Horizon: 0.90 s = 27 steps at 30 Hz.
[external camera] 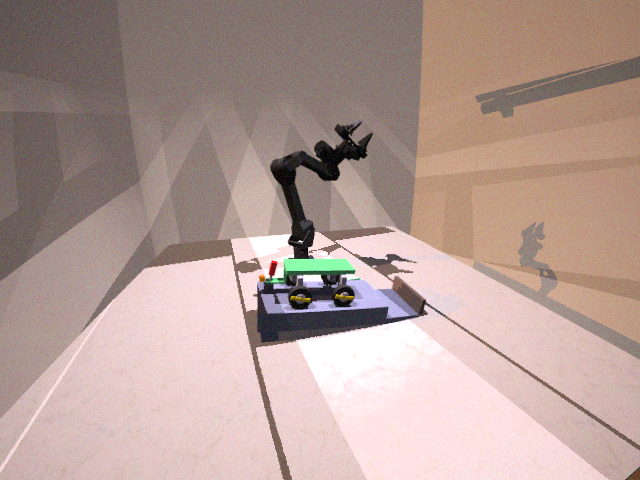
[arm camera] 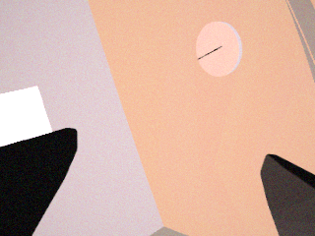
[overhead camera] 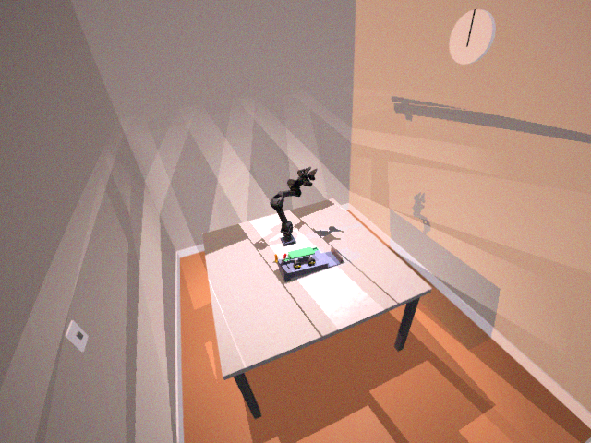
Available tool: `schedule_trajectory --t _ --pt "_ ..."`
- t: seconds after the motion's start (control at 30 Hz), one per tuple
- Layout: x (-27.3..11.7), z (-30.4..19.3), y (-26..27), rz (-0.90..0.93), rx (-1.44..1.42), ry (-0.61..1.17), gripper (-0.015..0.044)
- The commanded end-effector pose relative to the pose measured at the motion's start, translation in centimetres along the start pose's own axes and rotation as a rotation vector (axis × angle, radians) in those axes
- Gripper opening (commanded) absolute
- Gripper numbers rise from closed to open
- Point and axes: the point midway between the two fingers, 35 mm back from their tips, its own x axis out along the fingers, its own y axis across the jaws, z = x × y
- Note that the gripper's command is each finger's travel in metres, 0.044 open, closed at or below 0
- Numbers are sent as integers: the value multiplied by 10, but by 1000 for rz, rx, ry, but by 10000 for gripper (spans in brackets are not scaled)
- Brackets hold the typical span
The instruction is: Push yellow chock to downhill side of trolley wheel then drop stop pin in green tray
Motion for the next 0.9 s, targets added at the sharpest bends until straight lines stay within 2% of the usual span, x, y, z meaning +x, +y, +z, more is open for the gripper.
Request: schedule_trajectory --t 0.0,0.23,0.57,0.87 --pt "1 1 0 0 -6 -2 374" --pt "19 33 -5 2 -251 -64 190" --pt "51 90 -7 -51 -786 -155 190" --pt "72 157 5 -171 -1315 -261 190"
